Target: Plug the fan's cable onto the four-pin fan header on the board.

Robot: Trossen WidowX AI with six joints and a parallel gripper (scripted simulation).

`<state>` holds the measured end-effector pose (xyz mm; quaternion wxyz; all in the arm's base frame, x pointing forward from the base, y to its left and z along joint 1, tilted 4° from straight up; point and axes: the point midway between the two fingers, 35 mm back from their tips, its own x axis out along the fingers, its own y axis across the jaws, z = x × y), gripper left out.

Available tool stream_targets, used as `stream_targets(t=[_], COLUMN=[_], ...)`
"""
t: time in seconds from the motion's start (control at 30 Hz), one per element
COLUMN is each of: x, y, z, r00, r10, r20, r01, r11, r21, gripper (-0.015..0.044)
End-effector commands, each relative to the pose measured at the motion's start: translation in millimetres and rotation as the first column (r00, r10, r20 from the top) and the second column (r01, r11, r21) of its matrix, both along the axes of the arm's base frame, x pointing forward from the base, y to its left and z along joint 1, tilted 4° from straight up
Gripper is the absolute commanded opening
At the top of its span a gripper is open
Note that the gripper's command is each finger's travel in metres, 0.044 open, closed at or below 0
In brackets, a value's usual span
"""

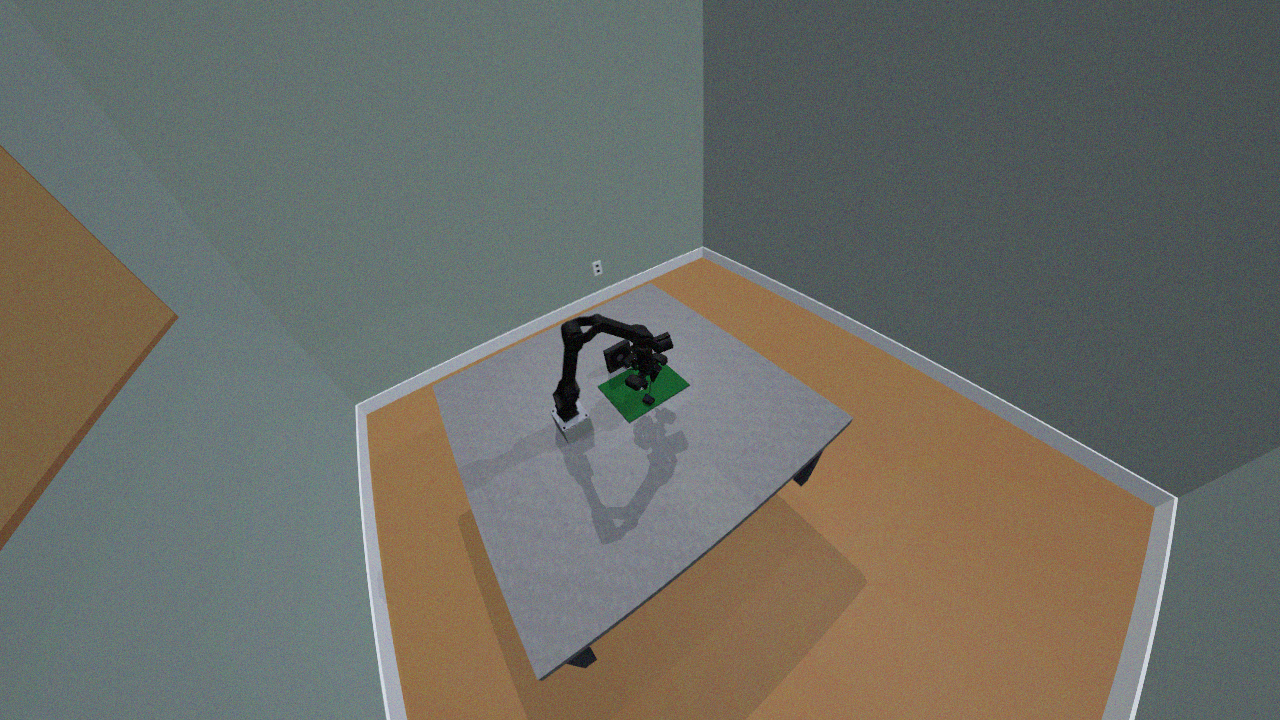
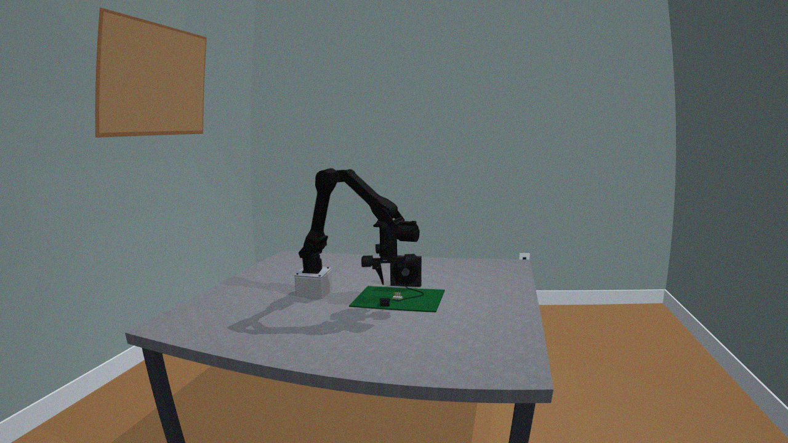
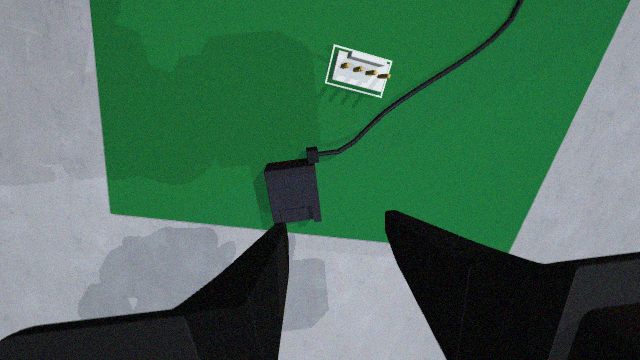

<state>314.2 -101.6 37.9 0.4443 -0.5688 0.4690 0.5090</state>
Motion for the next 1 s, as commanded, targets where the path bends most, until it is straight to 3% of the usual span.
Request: stream_targets(t=[0.0,0.97], x=[-1.8,-1.0], y=[-3.0,-6.3], z=[-26.5,-66.8], r00=[1.000,1.000], r10=[0.008,0.008], r20=[-0.014,-0.014], r01=[-0.008,-0.008], r11=[1.000,1.000], r21=[-0.002,-0.003], gripper=[0.0210,0.0210])
